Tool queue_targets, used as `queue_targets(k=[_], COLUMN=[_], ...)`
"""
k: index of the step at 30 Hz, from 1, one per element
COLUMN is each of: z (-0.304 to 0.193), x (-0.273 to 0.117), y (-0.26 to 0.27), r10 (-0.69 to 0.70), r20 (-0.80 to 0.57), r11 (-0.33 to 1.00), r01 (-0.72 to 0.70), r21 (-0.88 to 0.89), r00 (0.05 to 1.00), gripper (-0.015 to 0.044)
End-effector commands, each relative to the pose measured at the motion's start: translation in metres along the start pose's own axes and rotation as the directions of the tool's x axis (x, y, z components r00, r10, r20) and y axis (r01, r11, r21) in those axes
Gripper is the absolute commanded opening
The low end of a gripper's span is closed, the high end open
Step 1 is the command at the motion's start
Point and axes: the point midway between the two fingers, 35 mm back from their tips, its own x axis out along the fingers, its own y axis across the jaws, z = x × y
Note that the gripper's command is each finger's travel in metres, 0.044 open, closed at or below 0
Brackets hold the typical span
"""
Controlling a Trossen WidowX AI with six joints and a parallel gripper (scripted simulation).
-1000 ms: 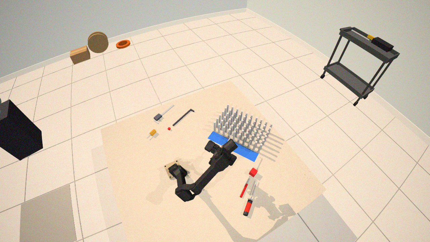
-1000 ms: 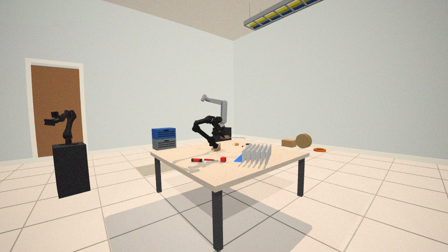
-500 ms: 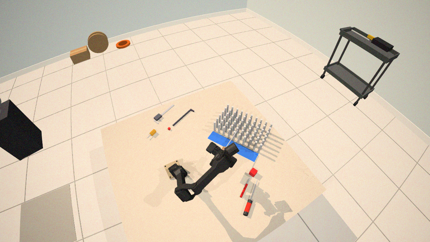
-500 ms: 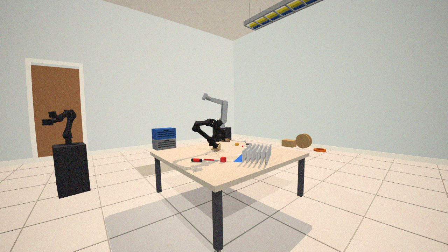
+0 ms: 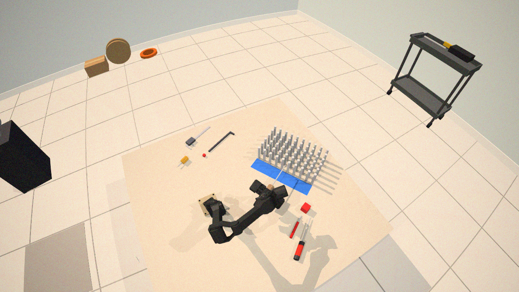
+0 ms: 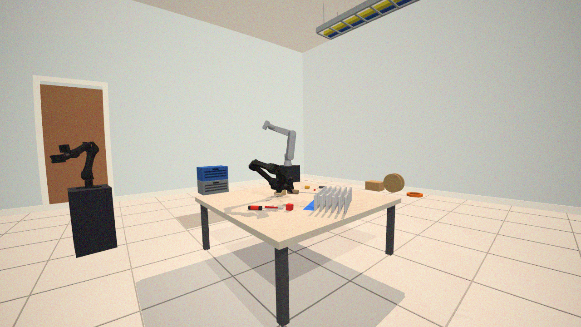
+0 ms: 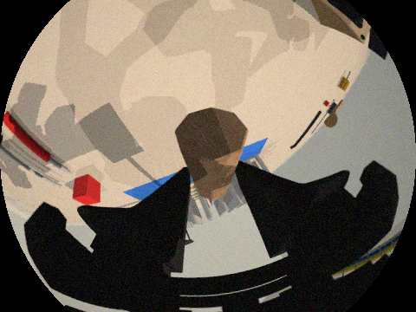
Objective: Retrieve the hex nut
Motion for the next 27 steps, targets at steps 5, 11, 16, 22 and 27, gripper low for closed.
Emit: queue_targets(k=[5, 11, 16, 22, 27], z=[0.027, 0.031, 0.029, 0.026, 0.023], x=[0.028, 0.031, 0.033, 0.035, 0.037], y=[0.007, 0.007, 0.007, 0.007, 0.008], r10=[0.009, 0.012, 0.012, 0.011, 0.011], r20=[-0.011, -0.012, -0.012, -0.012, -0.012], r11=[1.0, 1.0, 1.0, 1.0, 1.0], r01=[-0.009, -0.012, -0.012, -0.012, -0.012], r21=[-0.01, -0.012, -0.012, -0.012, -0.012], r00=[1.0, 1.0, 1.0, 1.0, 1.0], gripper=[0.0, 0.0, 0.0, 0.0, 0.0])
